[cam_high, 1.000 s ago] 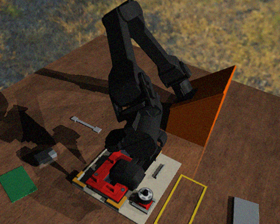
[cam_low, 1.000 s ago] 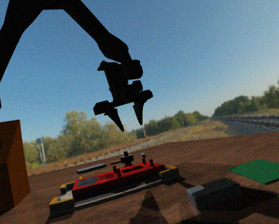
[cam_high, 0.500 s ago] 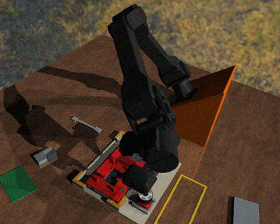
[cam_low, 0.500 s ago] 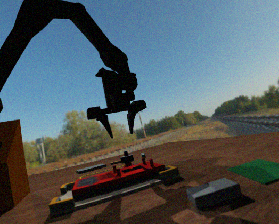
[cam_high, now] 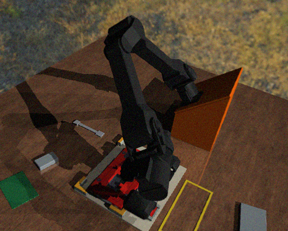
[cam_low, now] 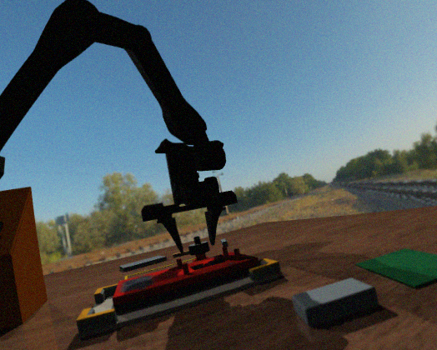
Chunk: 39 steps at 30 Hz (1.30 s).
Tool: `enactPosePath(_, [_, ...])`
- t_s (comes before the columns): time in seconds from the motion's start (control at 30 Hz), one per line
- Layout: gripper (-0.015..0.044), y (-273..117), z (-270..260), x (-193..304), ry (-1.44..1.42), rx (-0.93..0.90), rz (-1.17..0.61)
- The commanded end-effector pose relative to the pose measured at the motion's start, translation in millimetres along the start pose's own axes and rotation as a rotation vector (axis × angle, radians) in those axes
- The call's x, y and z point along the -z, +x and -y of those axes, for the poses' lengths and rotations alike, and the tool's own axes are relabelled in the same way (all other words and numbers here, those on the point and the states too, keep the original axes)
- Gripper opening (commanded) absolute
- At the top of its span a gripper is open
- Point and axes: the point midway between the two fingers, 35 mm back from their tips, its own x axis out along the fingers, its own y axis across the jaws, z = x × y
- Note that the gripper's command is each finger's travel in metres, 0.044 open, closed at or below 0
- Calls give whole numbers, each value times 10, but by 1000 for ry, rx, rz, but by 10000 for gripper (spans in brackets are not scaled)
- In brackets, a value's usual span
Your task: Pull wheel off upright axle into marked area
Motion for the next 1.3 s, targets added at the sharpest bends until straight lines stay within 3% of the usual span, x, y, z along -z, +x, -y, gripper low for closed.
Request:
enactPosePath(0.0, [274, 0, 0, 0, 0, 0, 0])
enactPosePath(0.1, [195, 0, 0, 0, 0, 0, 0])
enactPosePath(0.37, [142, 0, 0, 0, 0, 0, 0])
enactPosePath(0.57, [0, -11, -1, 0, 0, 0, 0])
enactPosePath(1.27, [0, -80, -4, 2, -1, -3, 0])
